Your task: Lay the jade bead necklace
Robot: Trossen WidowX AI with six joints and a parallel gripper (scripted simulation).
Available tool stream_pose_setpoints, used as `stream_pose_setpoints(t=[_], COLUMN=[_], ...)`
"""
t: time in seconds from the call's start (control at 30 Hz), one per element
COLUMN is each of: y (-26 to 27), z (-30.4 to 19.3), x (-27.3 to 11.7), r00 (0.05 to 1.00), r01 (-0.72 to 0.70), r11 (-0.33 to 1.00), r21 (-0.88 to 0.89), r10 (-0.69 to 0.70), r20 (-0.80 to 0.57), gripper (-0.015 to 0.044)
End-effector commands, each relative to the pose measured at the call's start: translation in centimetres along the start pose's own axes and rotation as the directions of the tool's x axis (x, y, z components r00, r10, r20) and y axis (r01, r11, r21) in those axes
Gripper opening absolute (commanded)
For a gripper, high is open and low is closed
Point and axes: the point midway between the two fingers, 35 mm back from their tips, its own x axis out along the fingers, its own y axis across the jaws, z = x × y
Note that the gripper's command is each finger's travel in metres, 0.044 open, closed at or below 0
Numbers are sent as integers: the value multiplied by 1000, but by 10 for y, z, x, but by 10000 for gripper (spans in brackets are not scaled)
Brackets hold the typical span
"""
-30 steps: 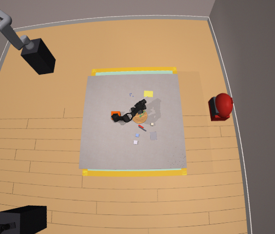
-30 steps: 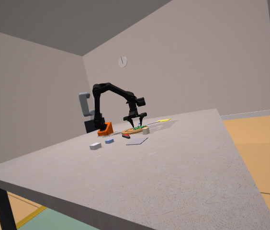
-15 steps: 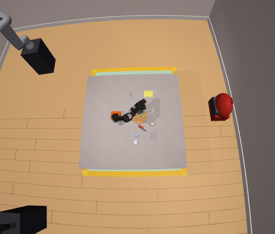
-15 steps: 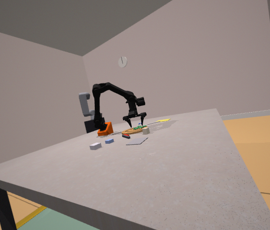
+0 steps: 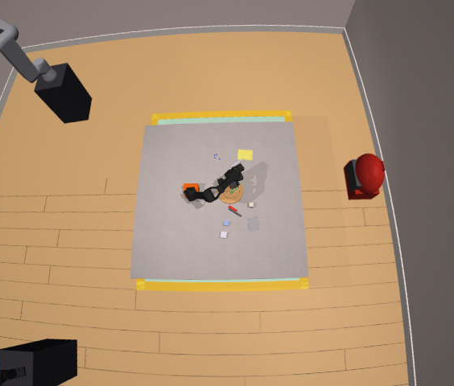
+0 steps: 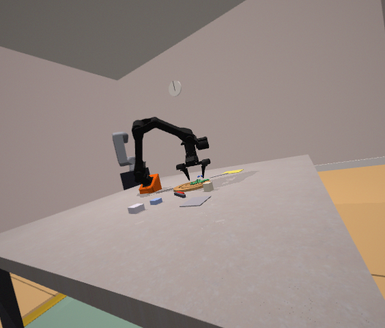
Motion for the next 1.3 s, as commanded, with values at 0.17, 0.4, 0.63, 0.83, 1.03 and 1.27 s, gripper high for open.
stream_pose_setpoints(t=[0.17, 0.4, 0.63, 0.83, 1.03, 1.27], y=[33, 34, 34, 35, 34, 34], z=[44, 44, 42, 43, 43, 44], x=[-27, -15, -16, -7, 3, 13], r00=[1000, 1000, 1000, 1000, 1000, 1000], r01=[-17, -17, -20, -19, -18, -17], r11=[992, 992, 992, 992, 992, 992], r21=[-128, -128, -123, -124, -126, -128], r10=[18, 18, 21, 20, 19, 18], r20=[3, 3, 0, 1, 3, 4], gripper=[120, 120, 120, 120, 120, 120])
